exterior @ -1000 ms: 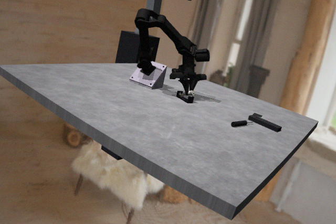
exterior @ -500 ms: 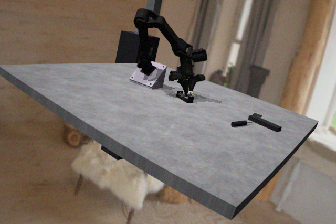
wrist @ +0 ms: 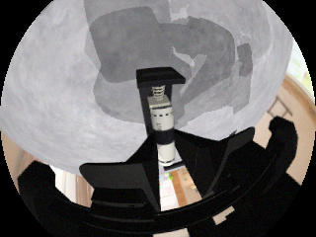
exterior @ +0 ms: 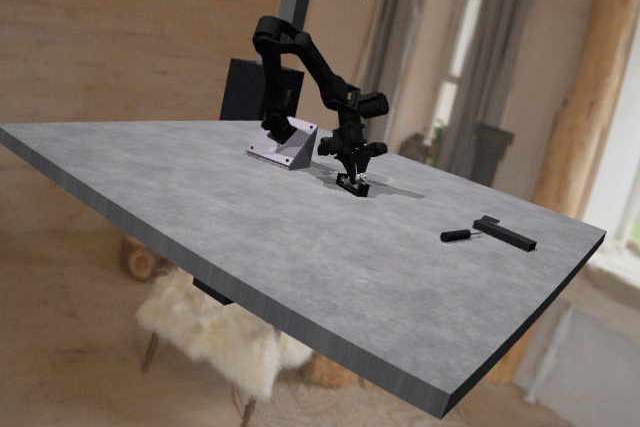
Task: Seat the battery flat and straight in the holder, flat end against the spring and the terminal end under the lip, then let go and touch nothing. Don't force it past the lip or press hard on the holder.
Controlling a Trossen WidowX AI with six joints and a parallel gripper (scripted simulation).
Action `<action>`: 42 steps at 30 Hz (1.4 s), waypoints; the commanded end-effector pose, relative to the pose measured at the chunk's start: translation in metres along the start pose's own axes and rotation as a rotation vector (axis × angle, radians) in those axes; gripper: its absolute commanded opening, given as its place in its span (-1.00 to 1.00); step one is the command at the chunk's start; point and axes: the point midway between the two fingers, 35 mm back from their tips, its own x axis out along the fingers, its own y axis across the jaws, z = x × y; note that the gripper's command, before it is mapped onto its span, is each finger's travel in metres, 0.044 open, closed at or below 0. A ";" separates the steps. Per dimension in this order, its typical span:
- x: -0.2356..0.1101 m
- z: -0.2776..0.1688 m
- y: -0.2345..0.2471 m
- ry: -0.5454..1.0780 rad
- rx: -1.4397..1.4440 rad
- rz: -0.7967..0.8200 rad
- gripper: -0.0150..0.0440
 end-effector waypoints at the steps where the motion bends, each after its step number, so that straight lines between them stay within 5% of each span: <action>1: -0.001 0.003 0.002 0.005 -0.004 0.002 -0.26; 42: -0.002 0.018 -0.003 -0.094 -0.005 -0.028 -0.26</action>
